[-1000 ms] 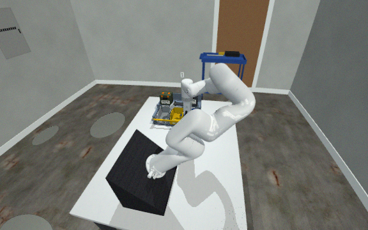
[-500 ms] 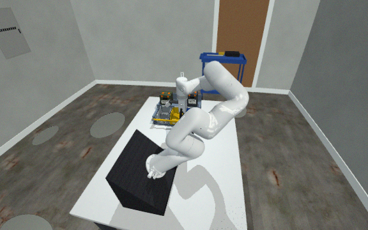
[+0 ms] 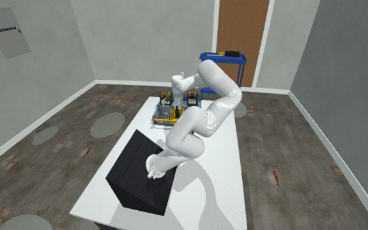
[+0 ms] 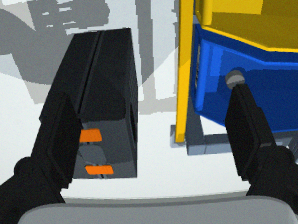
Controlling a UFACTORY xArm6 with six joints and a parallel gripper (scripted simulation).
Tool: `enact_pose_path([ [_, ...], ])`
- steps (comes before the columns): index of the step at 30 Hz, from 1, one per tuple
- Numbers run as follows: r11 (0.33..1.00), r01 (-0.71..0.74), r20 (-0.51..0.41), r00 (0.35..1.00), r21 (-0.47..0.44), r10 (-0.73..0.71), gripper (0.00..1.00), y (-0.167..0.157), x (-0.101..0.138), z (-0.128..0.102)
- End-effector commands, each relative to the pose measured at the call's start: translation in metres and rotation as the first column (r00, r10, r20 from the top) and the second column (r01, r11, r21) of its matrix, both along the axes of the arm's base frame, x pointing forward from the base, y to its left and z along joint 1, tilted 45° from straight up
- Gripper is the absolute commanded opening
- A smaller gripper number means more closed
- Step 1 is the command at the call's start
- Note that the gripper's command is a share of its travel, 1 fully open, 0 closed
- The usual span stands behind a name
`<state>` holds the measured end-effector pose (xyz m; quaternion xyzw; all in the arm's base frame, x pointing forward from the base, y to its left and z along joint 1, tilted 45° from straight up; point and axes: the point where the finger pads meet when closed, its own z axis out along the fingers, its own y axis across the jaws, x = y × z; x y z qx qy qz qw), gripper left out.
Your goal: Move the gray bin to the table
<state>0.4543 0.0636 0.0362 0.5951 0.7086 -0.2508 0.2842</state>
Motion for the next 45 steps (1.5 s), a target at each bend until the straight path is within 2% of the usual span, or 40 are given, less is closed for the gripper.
enact_pose_path([
  [1,1.000,0.003,0.000,1.000,-0.002,-0.003,1.00,0.012,0.011,-0.010],
  [10,1.000,0.003,0.000,1.000,-0.002,-0.003,1.00,0.012,0.011,-0.010],
  [15,1.000,0.003,0.000,1.000,-0.002,-0.003,1.00,0.047,0.035,-0.041],
  [45,1.000,0.002,0.001,1.000,-0.002,-0.002,1.00,0.040,0.030,-0.035],
])
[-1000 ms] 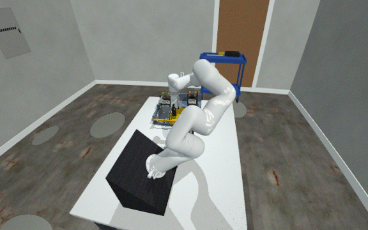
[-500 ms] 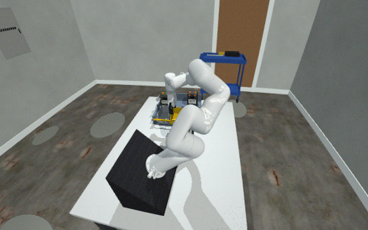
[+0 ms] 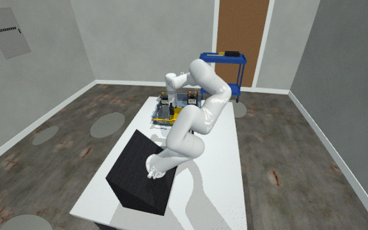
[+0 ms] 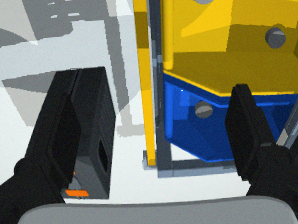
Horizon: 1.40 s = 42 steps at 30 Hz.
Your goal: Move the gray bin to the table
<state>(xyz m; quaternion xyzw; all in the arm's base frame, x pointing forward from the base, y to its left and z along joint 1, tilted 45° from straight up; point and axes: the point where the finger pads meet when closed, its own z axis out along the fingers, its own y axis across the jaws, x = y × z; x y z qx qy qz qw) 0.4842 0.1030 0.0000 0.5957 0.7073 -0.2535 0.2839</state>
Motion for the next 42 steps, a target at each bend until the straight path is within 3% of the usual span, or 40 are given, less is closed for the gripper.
enact_pose_path([
  [1,1.000,-0.002,0.003,1.000,0.002,0.002,1.00,0.0001,0.0001,0.0024],
  [33,1.000,-0.002,0.003,1.000,0.002,0.002,1.00,-0.0037,-0.0024,0.0058],
  [34,1.000,-0.002,0.003,1.000,0.002,0.002,0.47,-0.0037,-0.0024,0.0058],
  [42,1.000,-0.002,0.003,1.000,0.002,0.002,0.47,-0.0037,-0.0024,0.0058],
])
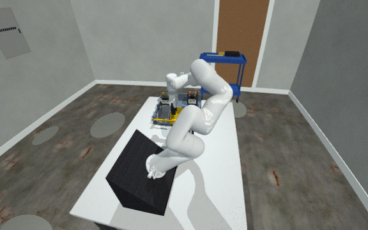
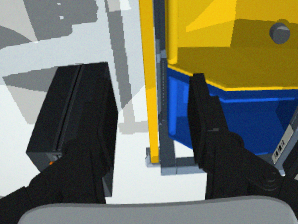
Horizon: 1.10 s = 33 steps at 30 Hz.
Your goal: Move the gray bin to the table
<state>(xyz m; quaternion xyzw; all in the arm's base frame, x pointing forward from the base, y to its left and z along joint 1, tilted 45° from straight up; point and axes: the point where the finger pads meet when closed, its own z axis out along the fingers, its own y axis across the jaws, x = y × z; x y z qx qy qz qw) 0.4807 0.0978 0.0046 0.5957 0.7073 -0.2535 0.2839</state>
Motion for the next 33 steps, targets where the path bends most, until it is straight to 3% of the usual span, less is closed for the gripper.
enact_pose_path([
  [1,1.000,-0.002,0.003,1.000,0.002,0.002,0.47,0.001,0.001,0.001],
  [25,1.000,-0.002,0.003,1.000,0.002,0.002,0.47,0.001,0.001,0.001],
  [30,1.000,-0.002,0.003,1.000,0.002,0.002,0.47,-0.020,0.004,-0.019],
  [33,1.000,-0.002,0.003,1.000,0.002,0.002,0.47,-0.020,0.004,-0.019],
])
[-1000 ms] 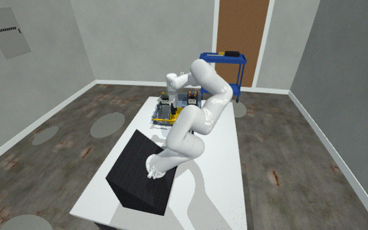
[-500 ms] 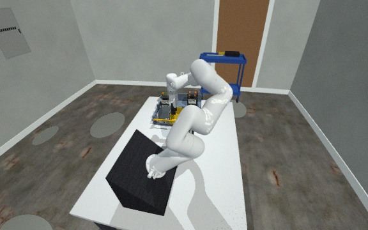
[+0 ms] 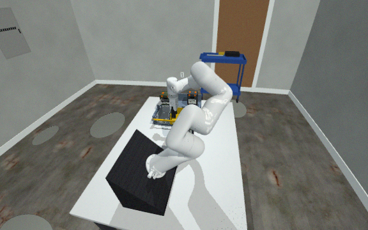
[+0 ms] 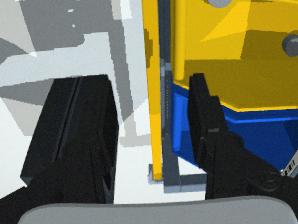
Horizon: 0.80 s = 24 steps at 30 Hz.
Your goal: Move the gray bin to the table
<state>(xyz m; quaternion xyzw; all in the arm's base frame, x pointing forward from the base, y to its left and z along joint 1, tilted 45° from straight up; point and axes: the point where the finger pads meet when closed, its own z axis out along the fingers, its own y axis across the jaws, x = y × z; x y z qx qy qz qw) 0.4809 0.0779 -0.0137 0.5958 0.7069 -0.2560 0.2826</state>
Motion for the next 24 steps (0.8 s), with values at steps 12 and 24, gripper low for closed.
enact_pose_path([
  [12,1.000,-0.004,0.008,1.000,0.004,0.004,0.47,-0.019,0.006,-0.019],
  [24,1.000,-0.004,0.008,1.000,0.004,0.004,0.47,-0.033,0.007,-0.032],
])
